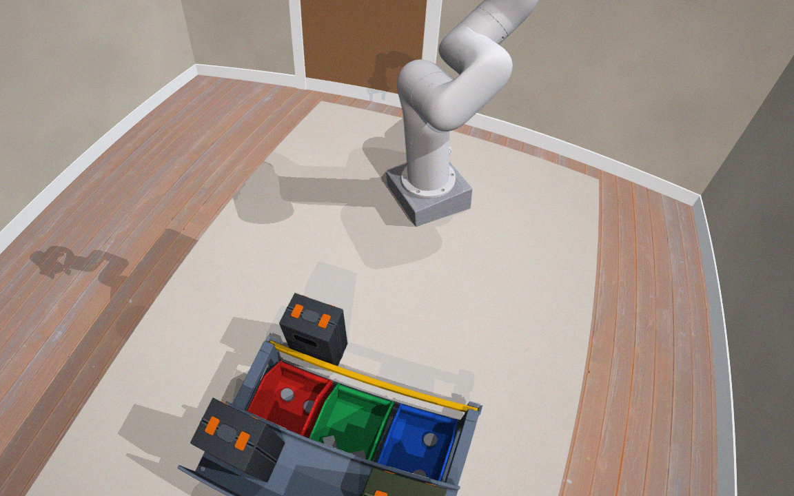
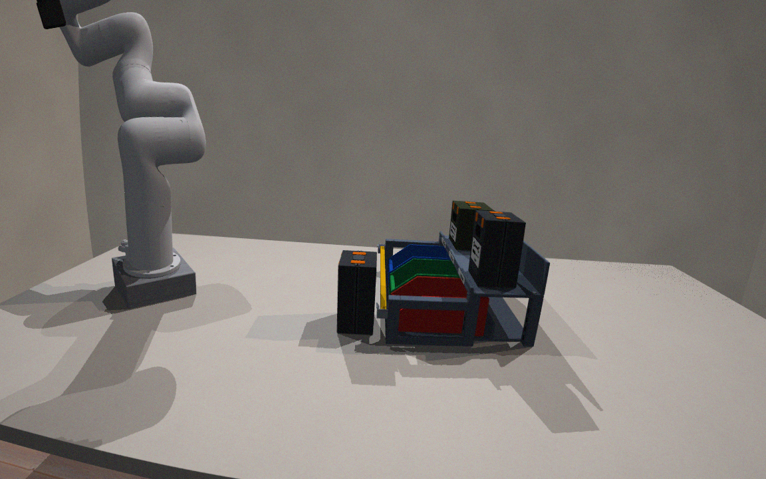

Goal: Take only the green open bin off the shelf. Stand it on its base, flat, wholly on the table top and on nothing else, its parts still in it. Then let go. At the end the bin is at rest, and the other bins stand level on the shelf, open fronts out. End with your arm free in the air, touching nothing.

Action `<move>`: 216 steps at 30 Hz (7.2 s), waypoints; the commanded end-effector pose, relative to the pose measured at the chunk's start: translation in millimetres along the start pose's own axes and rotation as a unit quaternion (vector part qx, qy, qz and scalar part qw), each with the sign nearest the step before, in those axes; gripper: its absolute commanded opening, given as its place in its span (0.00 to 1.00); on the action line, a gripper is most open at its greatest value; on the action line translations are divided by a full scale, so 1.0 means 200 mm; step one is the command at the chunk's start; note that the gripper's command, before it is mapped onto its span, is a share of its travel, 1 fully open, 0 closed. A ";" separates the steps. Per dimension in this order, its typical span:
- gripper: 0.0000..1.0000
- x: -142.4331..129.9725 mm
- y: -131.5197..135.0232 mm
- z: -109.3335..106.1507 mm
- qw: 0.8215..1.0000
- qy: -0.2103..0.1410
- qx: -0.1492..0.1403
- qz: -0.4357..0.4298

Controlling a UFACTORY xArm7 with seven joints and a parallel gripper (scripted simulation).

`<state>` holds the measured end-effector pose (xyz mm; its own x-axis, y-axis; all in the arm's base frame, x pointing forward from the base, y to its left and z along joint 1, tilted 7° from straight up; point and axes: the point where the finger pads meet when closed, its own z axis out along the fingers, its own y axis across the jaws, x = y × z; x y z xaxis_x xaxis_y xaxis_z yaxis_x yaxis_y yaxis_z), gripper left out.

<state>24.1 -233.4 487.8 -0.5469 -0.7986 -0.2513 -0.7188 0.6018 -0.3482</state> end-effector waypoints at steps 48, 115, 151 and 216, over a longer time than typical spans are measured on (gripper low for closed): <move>1.00 0.00 0.00 0.00 0.992 0.022 -0.046 -0.119; 1.00 -0.19 -0.16 0.11 0.861 0.045 -0.160 -0.482; 1.00 -0.61 -0.31 0.28 0.757 -0.009 -0.158 -0.634; 1.00 -1.42 -0.12 0.44 0.486 -0.108 -0.140 -0.856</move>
<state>230.3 -43.6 488.0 0.9786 -0.1854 0.0891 -0.1777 -0.9802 -0.0875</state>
